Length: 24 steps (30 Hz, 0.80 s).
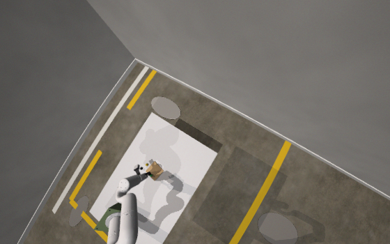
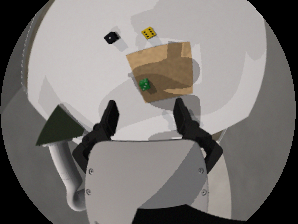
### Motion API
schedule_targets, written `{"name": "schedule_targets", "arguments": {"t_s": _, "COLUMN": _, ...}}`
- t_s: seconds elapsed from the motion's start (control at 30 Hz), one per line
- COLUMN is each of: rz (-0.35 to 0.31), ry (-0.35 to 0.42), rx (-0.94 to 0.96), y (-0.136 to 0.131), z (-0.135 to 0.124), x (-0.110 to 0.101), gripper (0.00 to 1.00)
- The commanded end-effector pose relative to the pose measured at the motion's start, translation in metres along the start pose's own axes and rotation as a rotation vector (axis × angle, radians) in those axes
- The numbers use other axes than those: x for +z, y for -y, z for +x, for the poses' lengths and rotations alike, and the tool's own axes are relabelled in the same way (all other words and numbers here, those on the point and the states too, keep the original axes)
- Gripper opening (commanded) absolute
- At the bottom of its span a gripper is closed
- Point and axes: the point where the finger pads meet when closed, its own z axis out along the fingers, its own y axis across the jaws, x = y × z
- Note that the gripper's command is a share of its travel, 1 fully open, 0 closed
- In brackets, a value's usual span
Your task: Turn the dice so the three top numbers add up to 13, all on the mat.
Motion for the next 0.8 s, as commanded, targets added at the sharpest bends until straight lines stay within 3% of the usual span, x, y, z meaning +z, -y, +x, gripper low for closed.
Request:
{"name": "schedule_targets", "arguments": {"t_s": 0.0, "rz": -0.011, "ry": -0.002, "rx": 0.175, "y": -0.002, "z": 0.007, "x": 0.000, "gripper": 1.00}}
{"name": "schedule_targets", "arguments": {"t_s": 0.3, "rz": -0.011, "ry": -0.003, "rx": 0.476, "y": -0.004, "z": 0.018, "x": 0.002, "gripper": 1.00}}
{"name": "schedule_targets", "arguments": {"t_s": 0.4, "rz": -0.011, "ry": -0.003, "rx": 0.485, "y": -0.004, "z": 0.019, "x": 0.002, "gripper": 1.00}}
{"name": "schedule_targets", "arguments": {"t_s": 0.47, "rz": -0.011, "ry": -0.004, "rx": 0.619, "y": -0.005, "z": 0.024, "x": 0.002, "gripper": 1.00}}
{"name": "schedule_targets", "arguments": {"t_s": 0.77, "rz": -0.011, "ry": -0.006, "rx": 0.894, "y": -0.006, "z": 0.035, "x": 0.004, "gripper": 1.00}}
